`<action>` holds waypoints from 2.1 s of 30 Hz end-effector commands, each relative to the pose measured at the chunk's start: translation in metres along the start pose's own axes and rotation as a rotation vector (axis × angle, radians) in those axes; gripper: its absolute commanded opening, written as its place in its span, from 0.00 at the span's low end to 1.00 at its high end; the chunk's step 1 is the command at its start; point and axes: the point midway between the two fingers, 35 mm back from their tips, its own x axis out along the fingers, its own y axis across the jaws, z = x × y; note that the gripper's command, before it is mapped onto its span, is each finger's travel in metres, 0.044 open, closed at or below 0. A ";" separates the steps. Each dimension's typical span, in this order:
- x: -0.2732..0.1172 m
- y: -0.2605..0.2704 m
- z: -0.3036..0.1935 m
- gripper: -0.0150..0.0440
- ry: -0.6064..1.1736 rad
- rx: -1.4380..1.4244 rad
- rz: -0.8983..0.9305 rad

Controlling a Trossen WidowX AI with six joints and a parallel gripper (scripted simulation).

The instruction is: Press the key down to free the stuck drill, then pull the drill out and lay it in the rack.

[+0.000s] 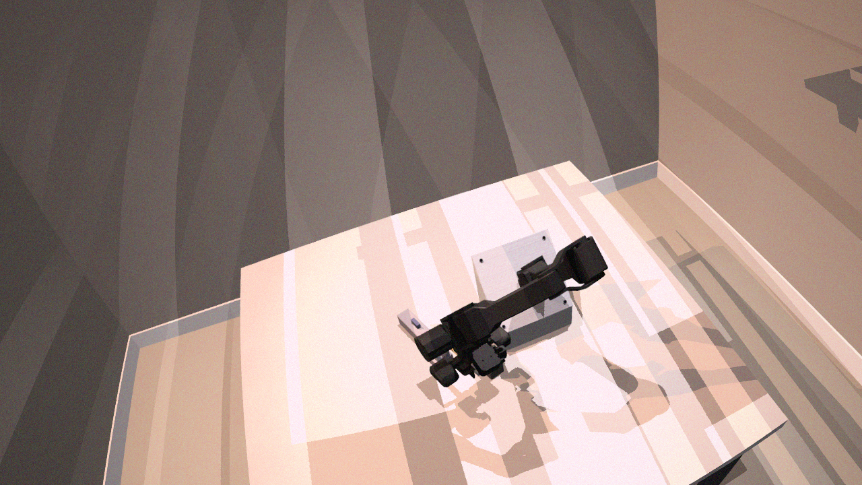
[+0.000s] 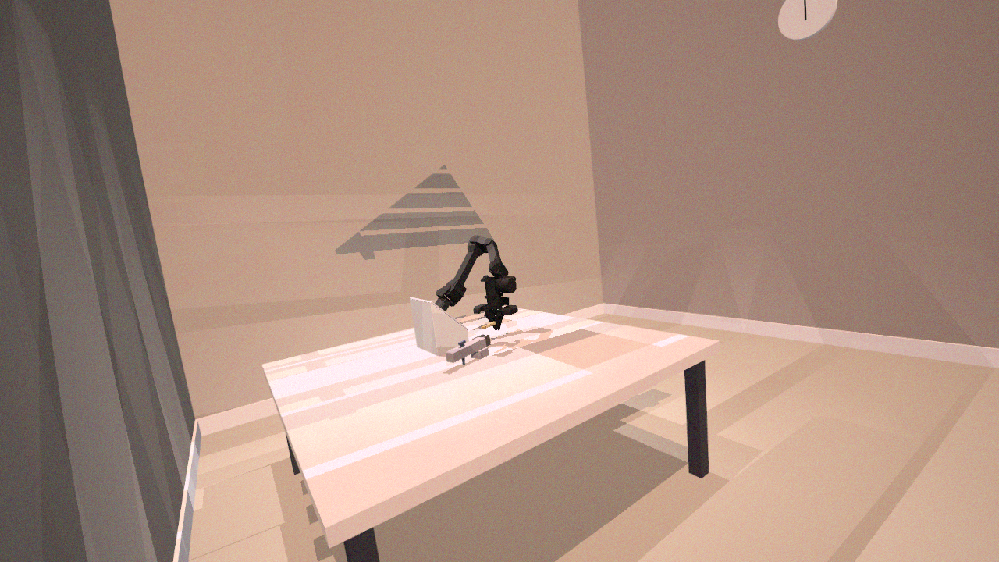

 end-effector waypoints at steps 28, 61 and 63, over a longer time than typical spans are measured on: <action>0.005 0.055 0.014 0.25 -0.003 0.007 0.003; 0.041 0.061 0.015 0.25 -0.005 0.008 0.003; 0.044 0.061 0.015 0.25 -0.005 0.008 0.003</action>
